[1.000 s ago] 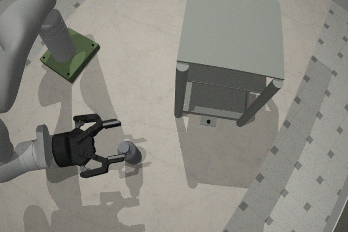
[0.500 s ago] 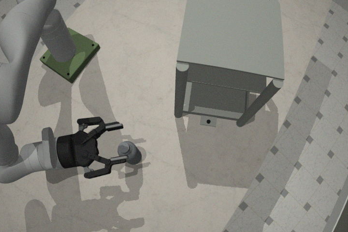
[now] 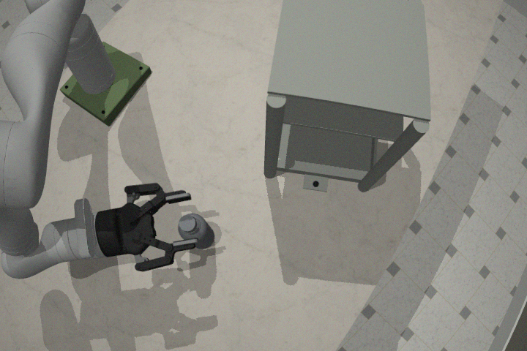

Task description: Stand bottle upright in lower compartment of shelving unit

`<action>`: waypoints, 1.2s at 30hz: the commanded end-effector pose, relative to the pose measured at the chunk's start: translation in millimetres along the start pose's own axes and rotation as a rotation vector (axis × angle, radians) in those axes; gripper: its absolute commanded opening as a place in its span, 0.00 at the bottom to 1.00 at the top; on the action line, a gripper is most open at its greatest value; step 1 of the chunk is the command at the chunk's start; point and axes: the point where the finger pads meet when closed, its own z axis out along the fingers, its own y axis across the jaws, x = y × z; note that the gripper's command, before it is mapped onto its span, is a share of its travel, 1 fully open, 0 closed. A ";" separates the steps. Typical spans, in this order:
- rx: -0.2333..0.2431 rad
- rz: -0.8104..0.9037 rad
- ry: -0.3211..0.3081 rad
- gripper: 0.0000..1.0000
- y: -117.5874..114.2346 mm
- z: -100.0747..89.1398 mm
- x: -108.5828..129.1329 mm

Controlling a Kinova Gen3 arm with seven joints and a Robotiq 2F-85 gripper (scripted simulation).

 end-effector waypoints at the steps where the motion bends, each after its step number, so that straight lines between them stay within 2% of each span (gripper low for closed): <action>1: -0.001 0.008 0.000 0.72 -0.3 -1.0 -7.4; 15: -0.001 0.008 0.000 0.72 -0.8 -0.8 -50.3; 36: -0.001 0.008 0.000 0.72 -1.3 -0.7 -92.8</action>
